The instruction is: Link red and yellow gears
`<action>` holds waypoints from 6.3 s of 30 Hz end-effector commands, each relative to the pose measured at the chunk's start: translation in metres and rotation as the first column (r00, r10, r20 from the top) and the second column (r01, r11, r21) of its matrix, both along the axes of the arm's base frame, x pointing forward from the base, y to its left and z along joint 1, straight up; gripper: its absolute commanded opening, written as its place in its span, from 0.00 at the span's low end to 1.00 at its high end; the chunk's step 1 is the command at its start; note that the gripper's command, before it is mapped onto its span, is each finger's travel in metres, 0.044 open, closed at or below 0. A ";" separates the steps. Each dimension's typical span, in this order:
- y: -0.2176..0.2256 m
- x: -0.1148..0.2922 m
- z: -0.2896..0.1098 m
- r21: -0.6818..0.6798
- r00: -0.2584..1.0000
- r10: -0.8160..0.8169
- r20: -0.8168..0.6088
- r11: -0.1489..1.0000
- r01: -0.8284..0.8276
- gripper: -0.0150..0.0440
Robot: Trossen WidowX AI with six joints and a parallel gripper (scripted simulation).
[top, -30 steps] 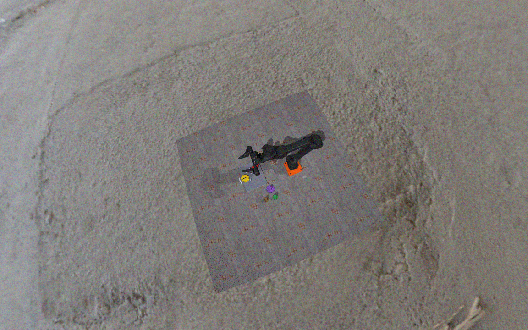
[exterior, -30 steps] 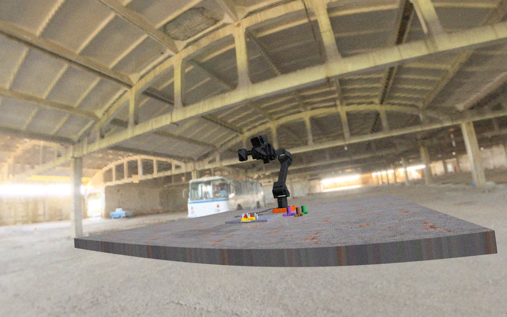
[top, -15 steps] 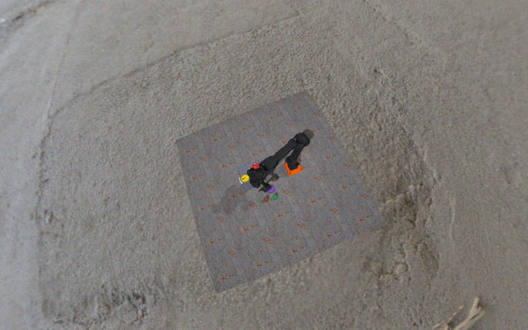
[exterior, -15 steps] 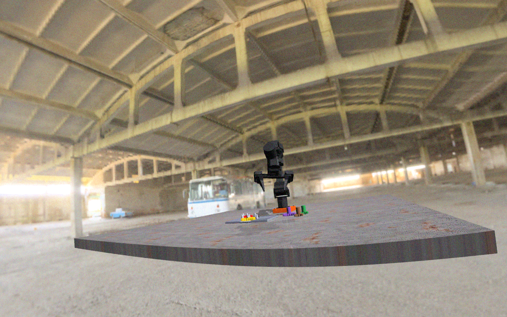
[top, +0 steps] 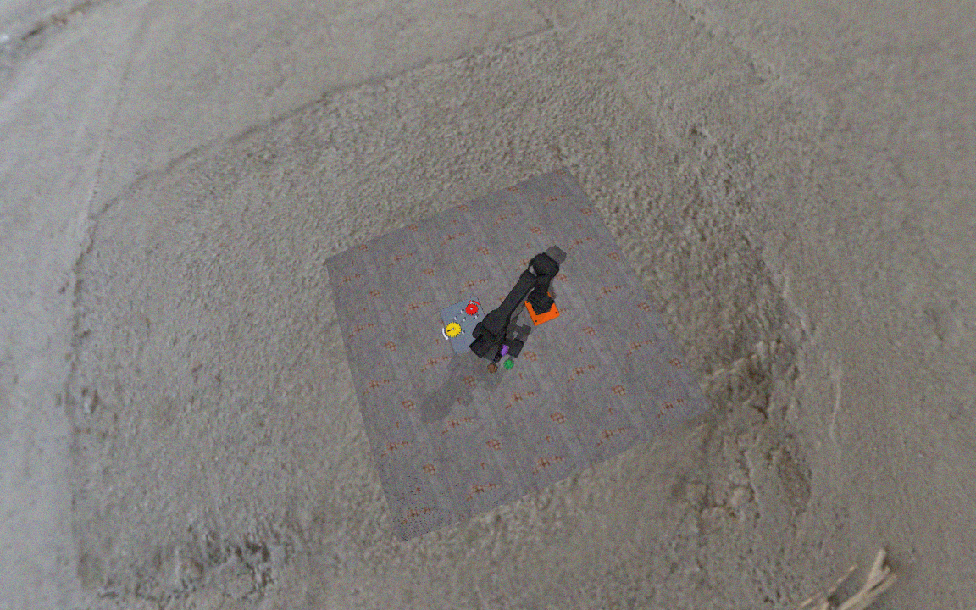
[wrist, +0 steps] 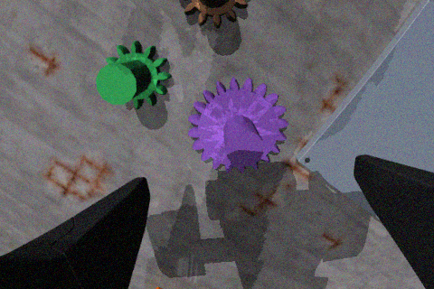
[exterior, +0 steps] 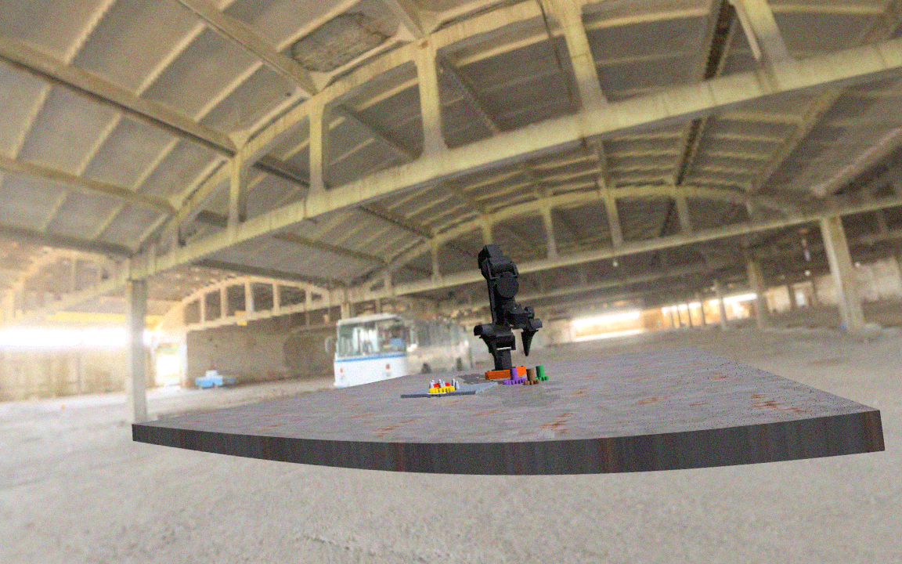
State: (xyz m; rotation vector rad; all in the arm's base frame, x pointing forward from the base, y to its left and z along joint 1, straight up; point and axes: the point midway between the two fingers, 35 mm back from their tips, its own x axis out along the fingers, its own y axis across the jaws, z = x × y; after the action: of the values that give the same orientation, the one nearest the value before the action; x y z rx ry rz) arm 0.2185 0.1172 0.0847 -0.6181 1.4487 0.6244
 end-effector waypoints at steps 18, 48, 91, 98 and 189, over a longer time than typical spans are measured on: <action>0.001 0.001 -0.032 -0.006 1.000 0.013 -0.006 1.000 -0.013 1.00; 0.001 0.001 -0.041 -0.006 1.000 0.013 -0.006 1.000 -0.013 0.31; 0.005 0.011 0.041 -0.006 1.000 0.013 -0.005 1.000 -0.013 0.25; 0.004 0.010 0.056 -0.006 1.000 0.013 -0.005 1.000 -0.013 0.25; -0.114 0.090 0.044 -0.019 1.000 0.001 0.003 1.000 -0.001 0.25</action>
State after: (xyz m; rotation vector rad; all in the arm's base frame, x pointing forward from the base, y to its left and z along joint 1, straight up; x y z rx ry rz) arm 0.3058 0.0095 0.1315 -0.6310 1.4558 0.6096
